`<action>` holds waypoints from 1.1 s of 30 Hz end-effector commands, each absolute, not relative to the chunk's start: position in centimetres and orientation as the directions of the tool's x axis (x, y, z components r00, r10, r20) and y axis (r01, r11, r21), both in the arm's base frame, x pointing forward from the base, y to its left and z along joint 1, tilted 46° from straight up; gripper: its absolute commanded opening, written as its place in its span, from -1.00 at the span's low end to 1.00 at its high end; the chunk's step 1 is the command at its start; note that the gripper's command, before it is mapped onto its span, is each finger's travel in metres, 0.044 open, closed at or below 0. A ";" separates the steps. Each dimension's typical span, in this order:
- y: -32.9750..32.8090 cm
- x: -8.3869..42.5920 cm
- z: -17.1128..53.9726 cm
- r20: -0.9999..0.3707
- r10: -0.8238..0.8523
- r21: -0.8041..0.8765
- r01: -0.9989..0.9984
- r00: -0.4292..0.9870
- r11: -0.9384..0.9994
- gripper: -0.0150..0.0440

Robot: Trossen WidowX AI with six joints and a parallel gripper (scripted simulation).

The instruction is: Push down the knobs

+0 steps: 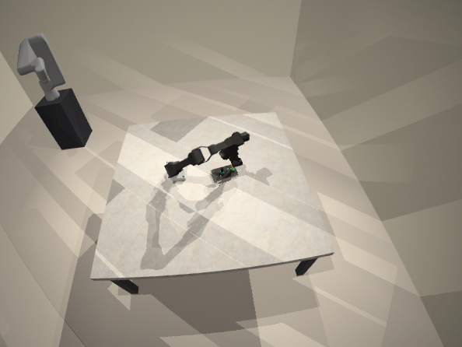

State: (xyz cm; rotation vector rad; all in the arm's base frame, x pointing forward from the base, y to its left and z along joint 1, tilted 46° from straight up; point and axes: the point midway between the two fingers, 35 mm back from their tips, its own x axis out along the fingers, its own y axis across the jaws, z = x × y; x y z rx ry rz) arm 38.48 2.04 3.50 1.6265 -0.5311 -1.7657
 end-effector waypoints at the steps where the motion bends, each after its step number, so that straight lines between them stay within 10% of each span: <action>1: 1.8 38.4 3.4 -0.703 -0.711 0.696 0.204 0.000 -0.688 -0.49; 33: 1.6 38.4 3.2 -0.703 -0.711 0.696 0.204 0.000 -0.688 -0.49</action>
